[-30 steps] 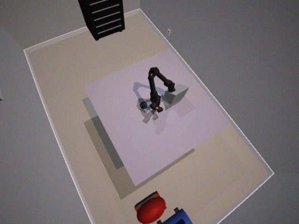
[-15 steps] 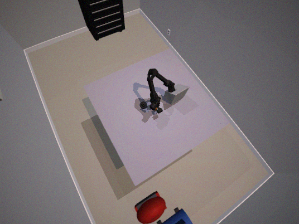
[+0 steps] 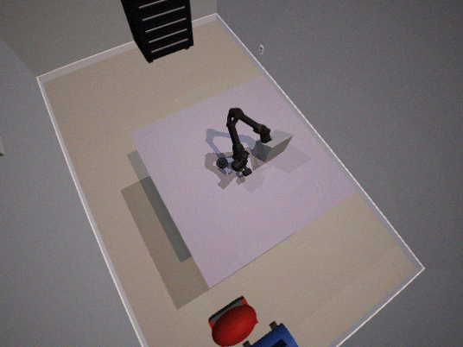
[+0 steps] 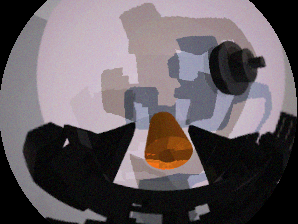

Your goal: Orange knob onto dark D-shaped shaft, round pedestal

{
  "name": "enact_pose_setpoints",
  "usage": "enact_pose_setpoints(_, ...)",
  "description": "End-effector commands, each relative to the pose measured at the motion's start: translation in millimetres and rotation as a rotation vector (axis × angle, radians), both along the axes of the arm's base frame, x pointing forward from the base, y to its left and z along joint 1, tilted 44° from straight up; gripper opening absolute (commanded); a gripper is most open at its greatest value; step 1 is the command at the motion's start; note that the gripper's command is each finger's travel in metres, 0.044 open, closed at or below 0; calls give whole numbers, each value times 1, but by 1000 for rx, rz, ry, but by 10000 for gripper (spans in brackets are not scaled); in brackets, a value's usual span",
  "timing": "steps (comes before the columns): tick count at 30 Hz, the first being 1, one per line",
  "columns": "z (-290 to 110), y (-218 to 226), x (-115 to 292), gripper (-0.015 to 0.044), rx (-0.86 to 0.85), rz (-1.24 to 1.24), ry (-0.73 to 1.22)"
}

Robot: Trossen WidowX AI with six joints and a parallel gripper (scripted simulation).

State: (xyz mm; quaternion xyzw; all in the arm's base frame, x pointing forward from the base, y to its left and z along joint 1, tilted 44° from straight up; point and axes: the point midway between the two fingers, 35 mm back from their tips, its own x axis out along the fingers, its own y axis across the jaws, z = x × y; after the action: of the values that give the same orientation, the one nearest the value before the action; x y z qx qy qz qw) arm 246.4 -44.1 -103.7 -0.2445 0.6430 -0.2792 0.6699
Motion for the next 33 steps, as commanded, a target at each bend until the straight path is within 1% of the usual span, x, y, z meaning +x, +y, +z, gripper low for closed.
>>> enact_pose_setpoints(1, 0, -1, -1, 309, -6, 3, 2)
enact_pose_setpoints(6, 0, -1, -1, 177, -6, 3, 2)
enact_pose_setpoints(12, 0, -1, -1, 138, -6, 3, 2)
enact_pose_setpoints(17, 8, 10, 3, 6, 0, 5, 2)
enact_pose_setpoints(25, 42, 47, 10, 0, 10, 7, 2)
enact_pose_setpoints(33, 82, 82, 6, 0, 7, 5, 3)
